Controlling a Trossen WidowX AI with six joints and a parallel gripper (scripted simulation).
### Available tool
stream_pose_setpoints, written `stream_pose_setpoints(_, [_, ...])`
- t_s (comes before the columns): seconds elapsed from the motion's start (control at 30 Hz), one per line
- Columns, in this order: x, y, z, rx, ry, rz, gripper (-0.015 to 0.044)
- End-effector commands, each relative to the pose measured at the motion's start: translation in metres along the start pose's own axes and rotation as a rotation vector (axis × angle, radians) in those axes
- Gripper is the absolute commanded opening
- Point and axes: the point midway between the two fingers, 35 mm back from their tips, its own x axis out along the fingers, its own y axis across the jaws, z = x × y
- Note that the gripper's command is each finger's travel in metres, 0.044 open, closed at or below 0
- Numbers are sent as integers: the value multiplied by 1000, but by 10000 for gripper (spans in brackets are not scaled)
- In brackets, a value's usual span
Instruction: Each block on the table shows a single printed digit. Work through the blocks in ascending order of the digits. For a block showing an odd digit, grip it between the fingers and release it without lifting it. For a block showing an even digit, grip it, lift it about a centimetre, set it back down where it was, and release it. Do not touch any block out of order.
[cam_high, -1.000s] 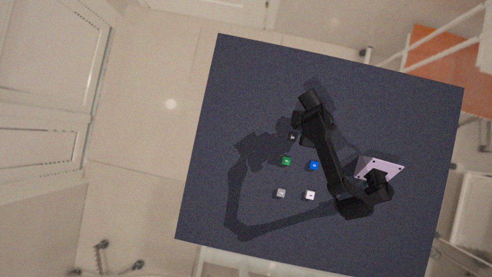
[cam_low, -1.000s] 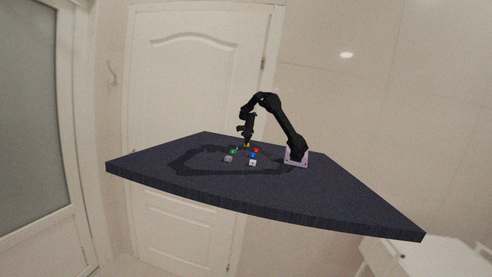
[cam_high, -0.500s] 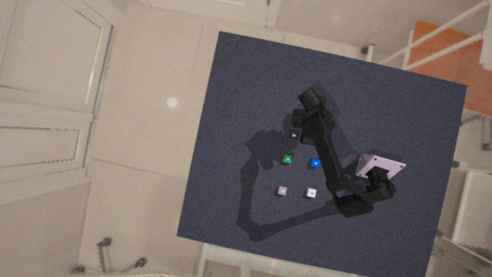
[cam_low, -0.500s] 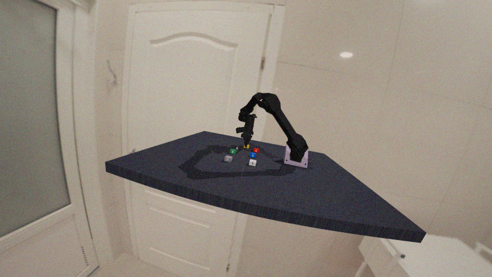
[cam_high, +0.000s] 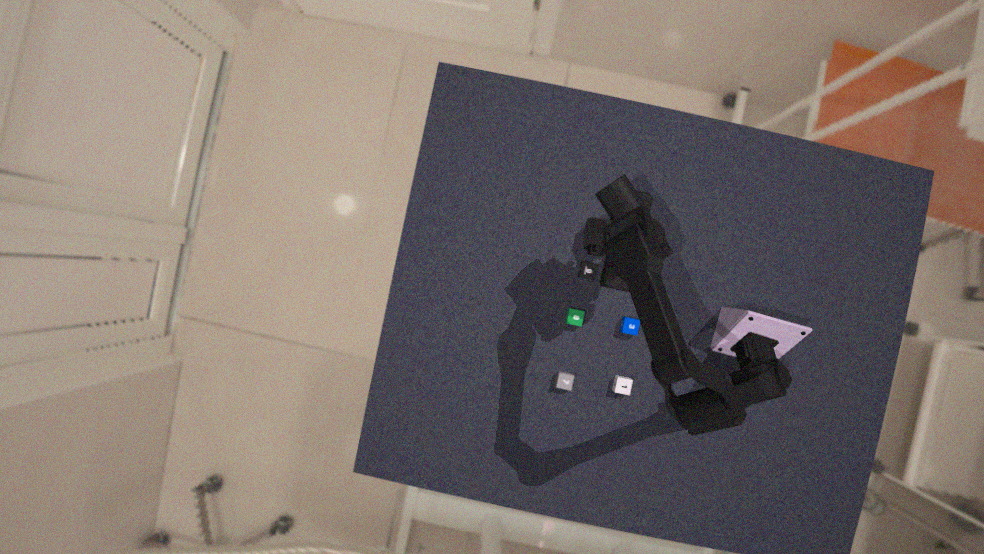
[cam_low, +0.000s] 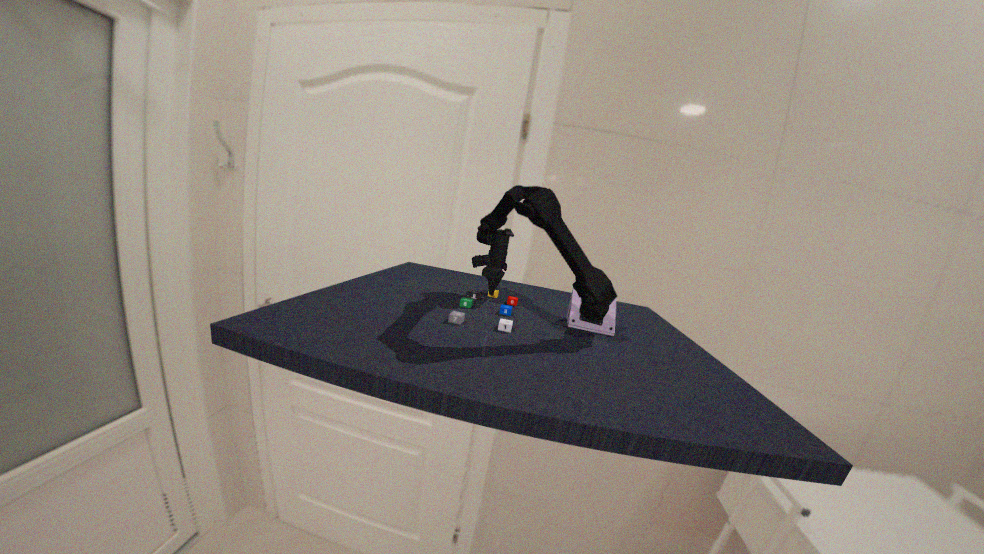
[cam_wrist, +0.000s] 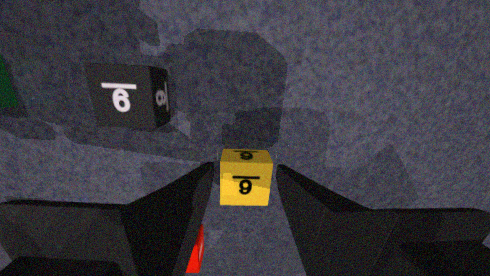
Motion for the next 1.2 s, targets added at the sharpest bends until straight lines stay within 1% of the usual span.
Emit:
stream_pose_setpoints(0.0, [0,0,1,4,-5,4,304])
stream_pose_setpoints(0.1, [0,0,1,4,-5,4,383])
stream_pose_setpoints(0.13, [0,0,1,4,-5,4,400])
stream_pose_setpoints(0.23, [-3,0,1,5,-5,4,400])
stream_pose_setpoints(0.33, [-33,0,0,5,-4,2,400])
stream_pose_setpoints(0.47, [-36,0,0,5,-4,3,400])
stream_pose_setpoints(0.53, [-45,-1,1,5,-4,2,348])
stream_pose_setpoints(0.7, [-108,-1,1,6,-3,-1,216])
stream_pose_setpoints(0.73, [-115,-1,0,6,-2,0,190])
stream_pose_setpoints(0.83, [-117,-1,0,6,-2,0,120])
stream_pose_setpoints(1.07, [-117,-1,0,6,-2,0,120])
stream_pose_setpoints(1.13, [-119,12,7,8,-5,-6,120])
stream_pose_setpoints(1.17, [-120,28,16,10,-8,-11,120])
